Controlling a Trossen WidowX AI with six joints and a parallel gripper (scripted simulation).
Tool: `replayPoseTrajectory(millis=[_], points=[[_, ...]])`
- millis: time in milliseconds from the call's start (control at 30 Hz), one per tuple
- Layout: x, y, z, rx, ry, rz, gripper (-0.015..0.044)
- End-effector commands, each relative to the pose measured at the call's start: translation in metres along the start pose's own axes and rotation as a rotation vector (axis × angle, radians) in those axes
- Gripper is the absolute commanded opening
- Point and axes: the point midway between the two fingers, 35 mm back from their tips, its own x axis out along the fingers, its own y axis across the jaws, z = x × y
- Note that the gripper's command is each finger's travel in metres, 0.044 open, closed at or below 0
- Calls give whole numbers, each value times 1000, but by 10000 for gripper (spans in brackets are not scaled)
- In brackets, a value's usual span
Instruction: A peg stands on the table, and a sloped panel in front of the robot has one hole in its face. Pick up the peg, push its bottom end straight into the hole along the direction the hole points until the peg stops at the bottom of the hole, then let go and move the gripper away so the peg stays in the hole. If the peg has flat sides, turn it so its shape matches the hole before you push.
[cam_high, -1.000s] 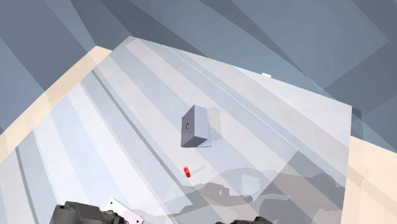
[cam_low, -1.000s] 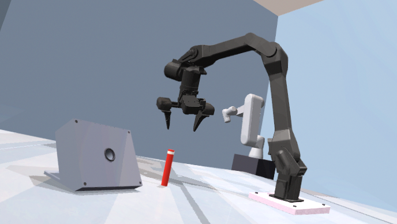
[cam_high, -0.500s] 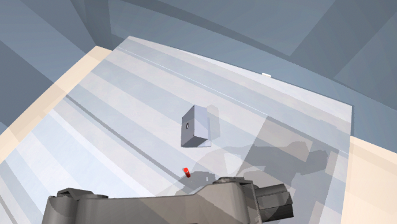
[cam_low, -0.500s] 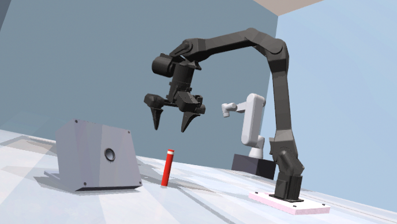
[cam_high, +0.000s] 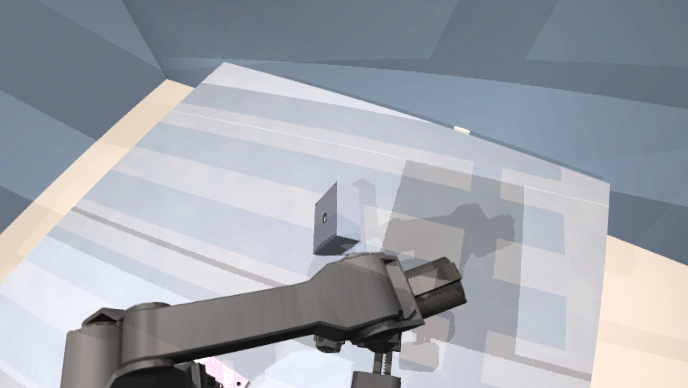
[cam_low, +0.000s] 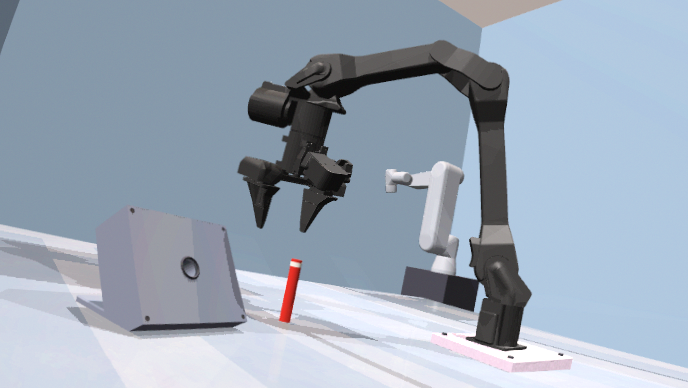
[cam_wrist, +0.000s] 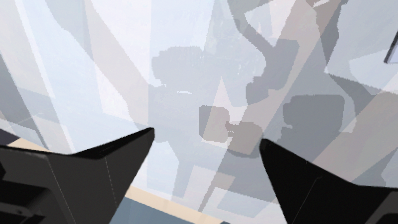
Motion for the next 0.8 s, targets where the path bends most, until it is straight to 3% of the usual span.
replayPoseTrajectory(millis=[0,767], points=[[-3,-12,15,-63,-17,-23,440],[-13,-72,111,-444,-139,-128,440]])
